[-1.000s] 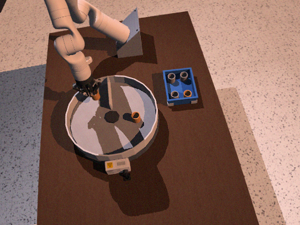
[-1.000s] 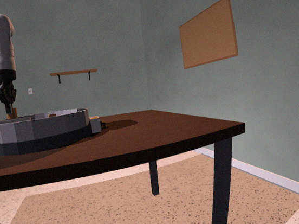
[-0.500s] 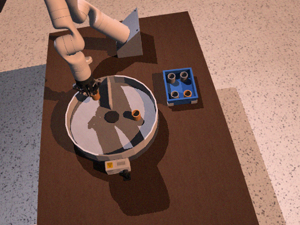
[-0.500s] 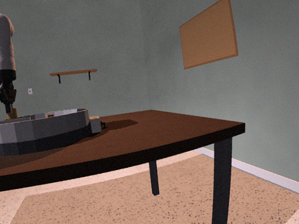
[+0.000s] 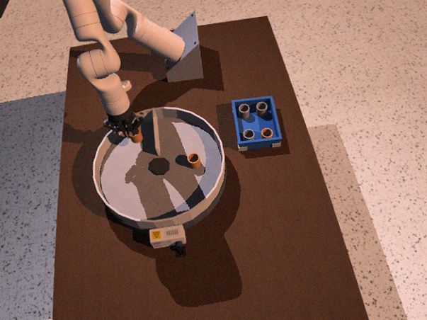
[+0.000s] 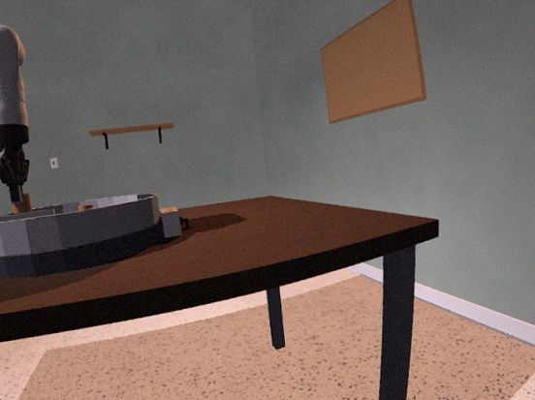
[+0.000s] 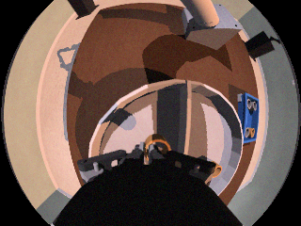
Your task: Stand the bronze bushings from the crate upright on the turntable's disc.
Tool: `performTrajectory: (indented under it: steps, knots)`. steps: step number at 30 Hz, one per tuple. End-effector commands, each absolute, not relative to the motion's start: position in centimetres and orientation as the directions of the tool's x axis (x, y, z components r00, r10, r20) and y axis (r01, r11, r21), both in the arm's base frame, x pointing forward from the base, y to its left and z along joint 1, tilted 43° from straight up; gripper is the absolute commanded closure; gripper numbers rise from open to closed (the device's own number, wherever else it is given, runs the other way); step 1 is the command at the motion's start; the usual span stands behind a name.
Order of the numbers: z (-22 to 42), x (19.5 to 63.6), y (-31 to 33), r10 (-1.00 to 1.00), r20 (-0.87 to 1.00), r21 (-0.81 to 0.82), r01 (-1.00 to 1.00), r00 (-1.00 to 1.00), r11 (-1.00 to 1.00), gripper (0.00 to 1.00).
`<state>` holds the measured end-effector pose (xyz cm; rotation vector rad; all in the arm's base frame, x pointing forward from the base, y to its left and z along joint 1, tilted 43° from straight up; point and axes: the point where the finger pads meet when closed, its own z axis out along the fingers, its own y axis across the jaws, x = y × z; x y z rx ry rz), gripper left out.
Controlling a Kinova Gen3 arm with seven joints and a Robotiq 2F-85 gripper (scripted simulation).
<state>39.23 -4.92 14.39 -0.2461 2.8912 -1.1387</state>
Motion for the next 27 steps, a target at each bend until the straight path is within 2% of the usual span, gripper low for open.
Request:
performTrajectory:
  steps: [1,27]
  knots:
    - [14.3,39.3,-5.0,-0.156,0.035,-0.680,-0.138,-0.987,0.721,1.00]
    - [11.9,39.5,-7.2,-0.156,0.035,-0.680,-0.138,-0.987,0.721,1.00]
